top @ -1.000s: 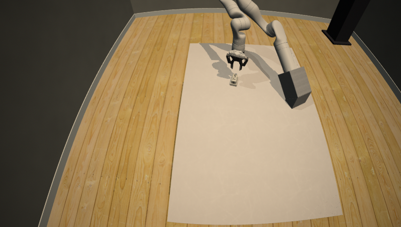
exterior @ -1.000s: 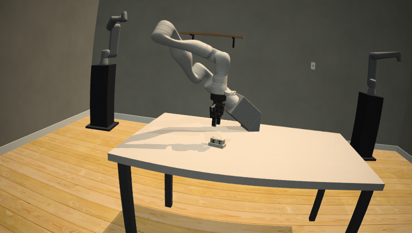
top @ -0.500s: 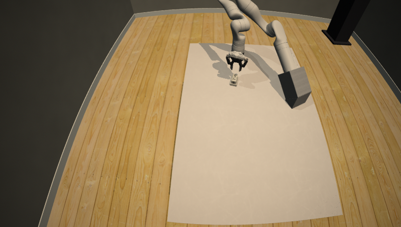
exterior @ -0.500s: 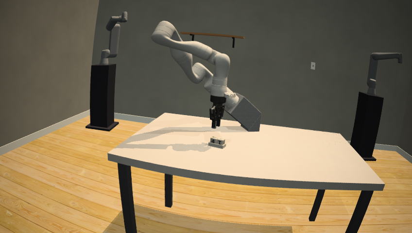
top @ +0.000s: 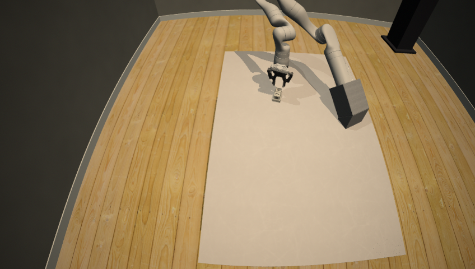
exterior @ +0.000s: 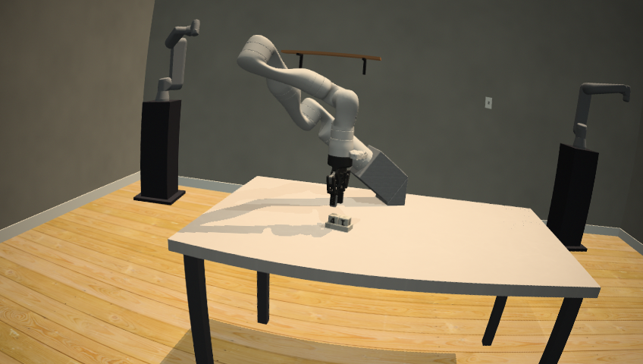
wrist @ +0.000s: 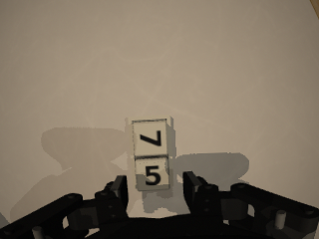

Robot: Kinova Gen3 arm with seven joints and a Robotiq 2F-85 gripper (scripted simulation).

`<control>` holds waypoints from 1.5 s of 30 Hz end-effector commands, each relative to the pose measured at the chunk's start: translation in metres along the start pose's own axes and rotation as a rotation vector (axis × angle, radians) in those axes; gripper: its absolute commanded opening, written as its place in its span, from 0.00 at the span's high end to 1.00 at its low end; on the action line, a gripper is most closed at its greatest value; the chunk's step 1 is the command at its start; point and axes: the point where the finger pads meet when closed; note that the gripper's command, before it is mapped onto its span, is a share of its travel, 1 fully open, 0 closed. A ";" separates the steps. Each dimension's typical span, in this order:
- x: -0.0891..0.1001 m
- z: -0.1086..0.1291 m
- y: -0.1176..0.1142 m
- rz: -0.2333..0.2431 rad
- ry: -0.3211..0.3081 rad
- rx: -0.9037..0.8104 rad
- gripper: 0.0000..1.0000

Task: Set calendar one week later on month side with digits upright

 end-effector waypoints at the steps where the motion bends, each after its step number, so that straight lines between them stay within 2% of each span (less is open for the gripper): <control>1: -0.005 -0.001 -0.002 0.004 -0.006 0.002 0.52; 18: -0.021 -0.001 -0.001 0.004 -0.006 0.002 0.52; 45: -0.023 -0.002 -0.001 0.004 -0.006 0.002 0.52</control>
Point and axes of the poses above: the point where the finger pads meet when closed, its own x axis back along the fingers, its own y axis across the jaws, z = x × y, and after that the axes turned 6 degrees about -x, right-handed
